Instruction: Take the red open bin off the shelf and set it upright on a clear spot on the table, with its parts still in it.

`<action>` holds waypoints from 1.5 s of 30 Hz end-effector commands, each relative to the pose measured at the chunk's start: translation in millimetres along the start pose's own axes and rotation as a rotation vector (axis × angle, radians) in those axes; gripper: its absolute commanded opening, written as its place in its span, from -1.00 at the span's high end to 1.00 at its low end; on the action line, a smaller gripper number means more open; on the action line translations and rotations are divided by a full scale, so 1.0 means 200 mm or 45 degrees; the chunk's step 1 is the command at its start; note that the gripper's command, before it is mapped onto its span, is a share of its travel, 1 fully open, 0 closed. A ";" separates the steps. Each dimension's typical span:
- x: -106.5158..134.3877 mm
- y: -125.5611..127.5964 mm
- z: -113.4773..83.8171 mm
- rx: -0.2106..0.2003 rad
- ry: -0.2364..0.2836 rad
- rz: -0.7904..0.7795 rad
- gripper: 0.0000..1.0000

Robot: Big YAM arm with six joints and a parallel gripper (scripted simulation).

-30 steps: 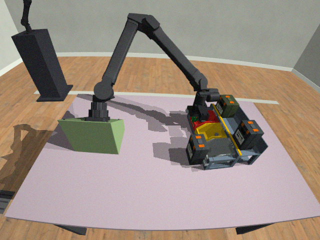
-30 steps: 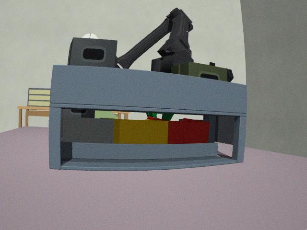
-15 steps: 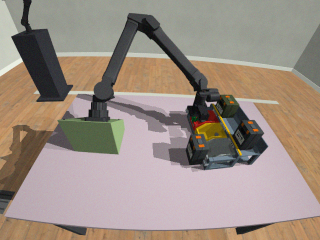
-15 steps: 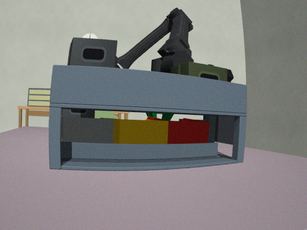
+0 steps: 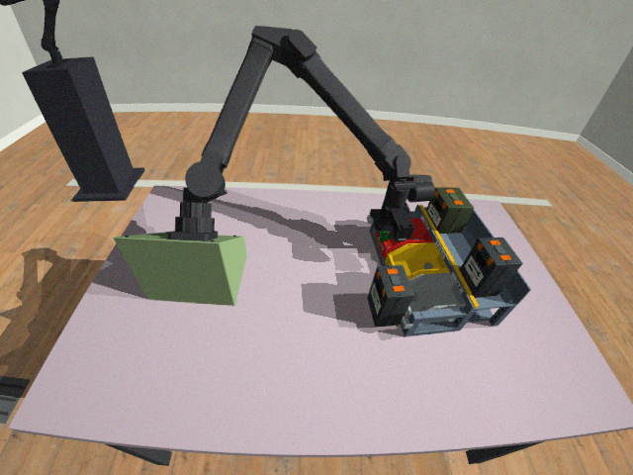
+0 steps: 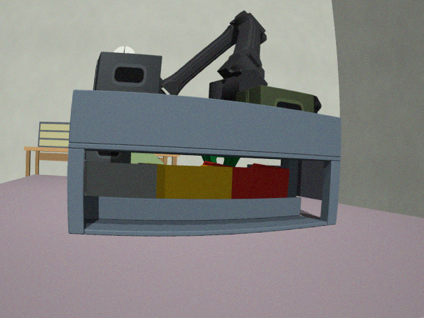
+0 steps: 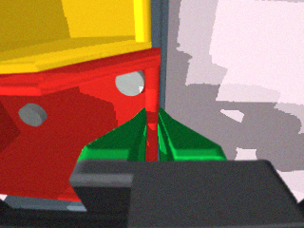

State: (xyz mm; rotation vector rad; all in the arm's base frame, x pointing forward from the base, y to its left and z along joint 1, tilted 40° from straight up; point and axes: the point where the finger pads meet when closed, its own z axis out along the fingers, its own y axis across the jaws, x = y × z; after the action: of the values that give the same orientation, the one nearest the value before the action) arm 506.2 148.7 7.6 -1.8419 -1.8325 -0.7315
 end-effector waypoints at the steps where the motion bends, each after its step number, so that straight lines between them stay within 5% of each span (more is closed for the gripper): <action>1: 0.05 0.12 -0.15 -0.086 0.011 -0.047 1.00; 45: 0.05 0.12 -0.21 -0.088 0.010 -0.049 1.00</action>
State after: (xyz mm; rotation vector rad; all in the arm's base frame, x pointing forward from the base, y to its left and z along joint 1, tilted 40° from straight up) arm 503.6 142.1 14.4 -1.8416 -1.8304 -0.7267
